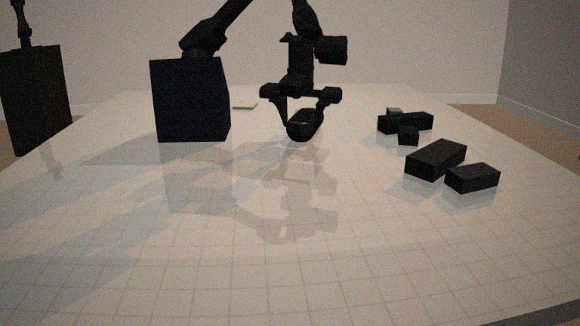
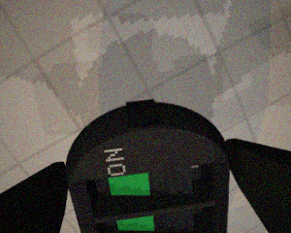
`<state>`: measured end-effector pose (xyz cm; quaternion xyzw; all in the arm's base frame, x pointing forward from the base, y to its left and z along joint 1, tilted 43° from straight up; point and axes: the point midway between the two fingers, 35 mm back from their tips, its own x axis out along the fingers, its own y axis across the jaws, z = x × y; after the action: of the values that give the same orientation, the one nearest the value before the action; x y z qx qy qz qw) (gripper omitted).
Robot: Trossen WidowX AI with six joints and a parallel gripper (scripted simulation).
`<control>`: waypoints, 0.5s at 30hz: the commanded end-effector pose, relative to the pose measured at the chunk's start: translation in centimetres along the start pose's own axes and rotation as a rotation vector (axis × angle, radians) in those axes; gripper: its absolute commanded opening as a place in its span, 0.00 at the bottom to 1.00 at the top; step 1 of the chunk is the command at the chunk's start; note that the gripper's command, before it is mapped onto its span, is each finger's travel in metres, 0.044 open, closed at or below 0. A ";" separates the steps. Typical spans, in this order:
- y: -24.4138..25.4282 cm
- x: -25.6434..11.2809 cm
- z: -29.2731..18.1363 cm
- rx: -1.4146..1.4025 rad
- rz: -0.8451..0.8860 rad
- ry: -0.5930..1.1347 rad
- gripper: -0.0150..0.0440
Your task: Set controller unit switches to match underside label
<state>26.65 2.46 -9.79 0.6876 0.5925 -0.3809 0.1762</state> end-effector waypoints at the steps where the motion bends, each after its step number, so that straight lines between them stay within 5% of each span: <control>1: 0.7 0.0 0.1 -0.006 0.008 -0.002 0.25; 15: 1.6 -0.2 0.3 -0.006 0.008 -0.002 0.25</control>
<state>27.17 2.24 -10.08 0.6859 0.5957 -0.3823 0.1687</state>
